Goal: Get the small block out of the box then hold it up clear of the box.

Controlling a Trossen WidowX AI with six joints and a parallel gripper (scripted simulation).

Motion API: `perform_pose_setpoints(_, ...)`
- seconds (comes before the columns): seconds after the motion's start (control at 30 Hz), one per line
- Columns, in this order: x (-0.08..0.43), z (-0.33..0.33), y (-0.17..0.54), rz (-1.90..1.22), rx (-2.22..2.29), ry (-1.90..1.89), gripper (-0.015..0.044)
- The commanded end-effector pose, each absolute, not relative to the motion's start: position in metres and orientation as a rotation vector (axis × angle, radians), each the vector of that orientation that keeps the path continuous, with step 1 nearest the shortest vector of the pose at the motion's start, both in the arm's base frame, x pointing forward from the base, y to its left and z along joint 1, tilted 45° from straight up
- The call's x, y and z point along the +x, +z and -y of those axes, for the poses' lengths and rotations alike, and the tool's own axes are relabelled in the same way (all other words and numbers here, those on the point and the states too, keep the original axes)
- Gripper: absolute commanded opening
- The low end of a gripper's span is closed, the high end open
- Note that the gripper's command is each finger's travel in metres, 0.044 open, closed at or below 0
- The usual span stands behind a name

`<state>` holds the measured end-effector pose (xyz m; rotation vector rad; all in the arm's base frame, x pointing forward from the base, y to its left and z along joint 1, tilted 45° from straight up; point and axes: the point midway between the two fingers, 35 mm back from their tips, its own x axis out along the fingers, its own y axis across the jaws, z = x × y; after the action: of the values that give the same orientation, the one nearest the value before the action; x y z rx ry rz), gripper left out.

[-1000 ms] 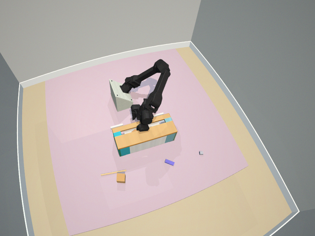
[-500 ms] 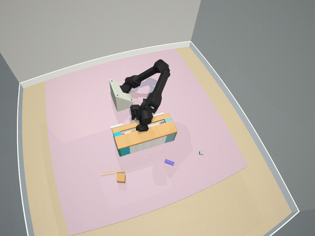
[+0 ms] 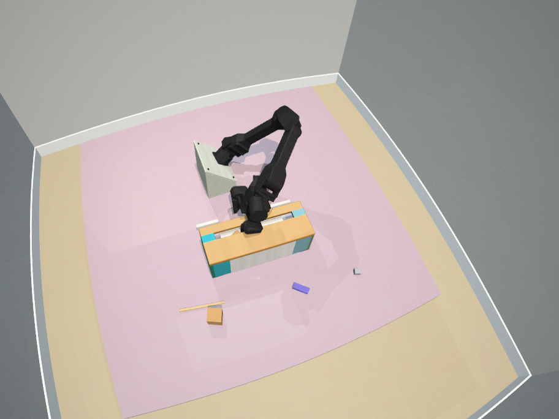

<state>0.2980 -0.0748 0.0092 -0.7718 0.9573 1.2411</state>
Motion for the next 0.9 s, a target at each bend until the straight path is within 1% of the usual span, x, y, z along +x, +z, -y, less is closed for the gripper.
perform_pose_setpoints(0.0,0.297,0.079,0.006,-0.959,-0.776,1.24,0.04)
perform_pose_setpoints(0.87,0.294,0.097,-0.012,-0.96,-0.777,1.239,0.04)
